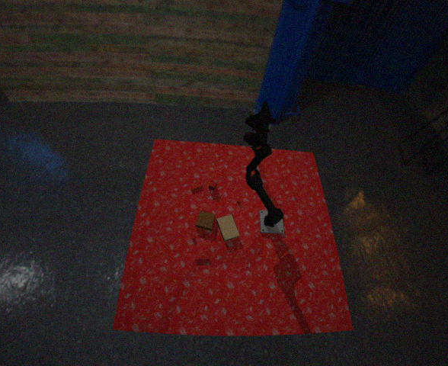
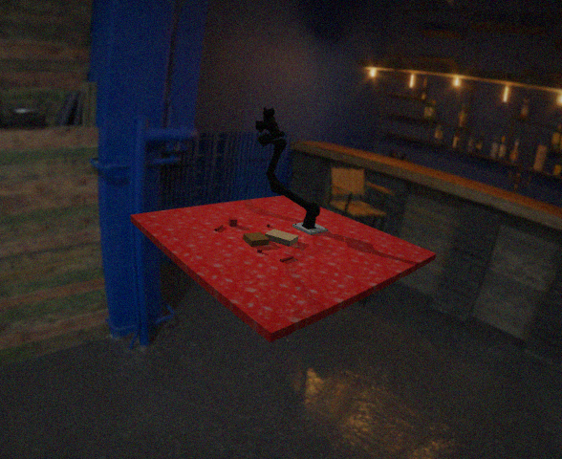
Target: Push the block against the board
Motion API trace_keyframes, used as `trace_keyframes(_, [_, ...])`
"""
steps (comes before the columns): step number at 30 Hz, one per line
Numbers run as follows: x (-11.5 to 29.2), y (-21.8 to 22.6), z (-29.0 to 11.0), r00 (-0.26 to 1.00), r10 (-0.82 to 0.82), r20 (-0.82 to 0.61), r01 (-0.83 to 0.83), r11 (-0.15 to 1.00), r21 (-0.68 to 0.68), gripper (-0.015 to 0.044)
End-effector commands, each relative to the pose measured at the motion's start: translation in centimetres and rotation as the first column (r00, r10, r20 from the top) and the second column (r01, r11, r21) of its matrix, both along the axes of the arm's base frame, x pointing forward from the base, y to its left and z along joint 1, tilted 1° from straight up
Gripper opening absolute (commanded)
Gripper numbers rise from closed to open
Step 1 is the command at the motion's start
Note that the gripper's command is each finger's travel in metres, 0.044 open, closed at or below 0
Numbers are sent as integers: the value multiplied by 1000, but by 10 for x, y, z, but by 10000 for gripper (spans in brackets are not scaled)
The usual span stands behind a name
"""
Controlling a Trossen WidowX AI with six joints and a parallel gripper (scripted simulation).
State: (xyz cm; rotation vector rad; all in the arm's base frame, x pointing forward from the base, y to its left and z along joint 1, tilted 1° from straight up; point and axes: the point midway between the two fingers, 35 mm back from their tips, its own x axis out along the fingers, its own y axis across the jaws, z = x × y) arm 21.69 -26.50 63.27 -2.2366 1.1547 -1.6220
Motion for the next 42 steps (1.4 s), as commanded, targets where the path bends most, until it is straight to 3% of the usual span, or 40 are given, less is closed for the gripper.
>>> trace_keyframes(1, [-39, 15, 20, 997, -24, 78, 29, 997, -74, 0])
trace_keyframes(19, [-186, 115, 72, 928, -58, 369, 222, 880, -419, 0])
trace_keyframes(28, [-209, 149, 72, 911, -105, 399, 315, 801, -509, 0])
trace_keyframes(42, [-260, 265, 68, 854, -124, 506, 486, 538, -689, 0])
